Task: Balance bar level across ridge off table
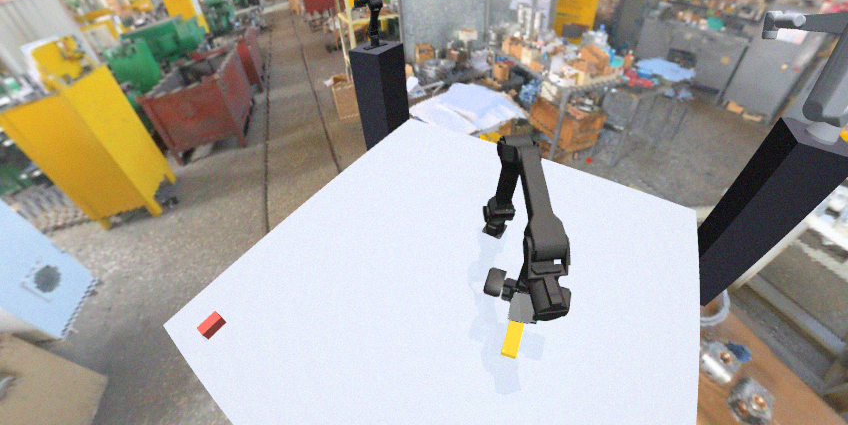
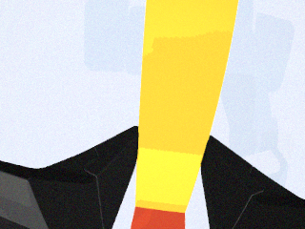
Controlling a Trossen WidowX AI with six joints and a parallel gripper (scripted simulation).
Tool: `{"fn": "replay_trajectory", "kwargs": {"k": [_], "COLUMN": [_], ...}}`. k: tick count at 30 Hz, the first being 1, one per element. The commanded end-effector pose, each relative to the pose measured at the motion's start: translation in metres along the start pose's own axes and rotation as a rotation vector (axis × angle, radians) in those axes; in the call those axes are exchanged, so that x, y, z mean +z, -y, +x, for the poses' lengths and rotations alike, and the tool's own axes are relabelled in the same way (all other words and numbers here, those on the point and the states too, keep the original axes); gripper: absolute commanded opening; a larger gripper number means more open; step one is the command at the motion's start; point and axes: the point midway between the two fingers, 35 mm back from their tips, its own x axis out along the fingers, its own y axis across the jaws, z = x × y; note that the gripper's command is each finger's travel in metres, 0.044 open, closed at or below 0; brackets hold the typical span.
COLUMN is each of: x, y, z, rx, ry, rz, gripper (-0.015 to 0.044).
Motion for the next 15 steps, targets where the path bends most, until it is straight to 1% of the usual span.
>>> {"fn": "replay_trajectory", "kwargs": {"k": [1, 15], "x": [0.0000, 0.0000], "y": [-0.0002, -0.0002], "z": [0.0005, 0.0017], "rx": [0.001, 0.001], "ry": [0.000, 0.000], "rz": [0.003, 0.003], "gripper": [0.0000, 0.0000]}}
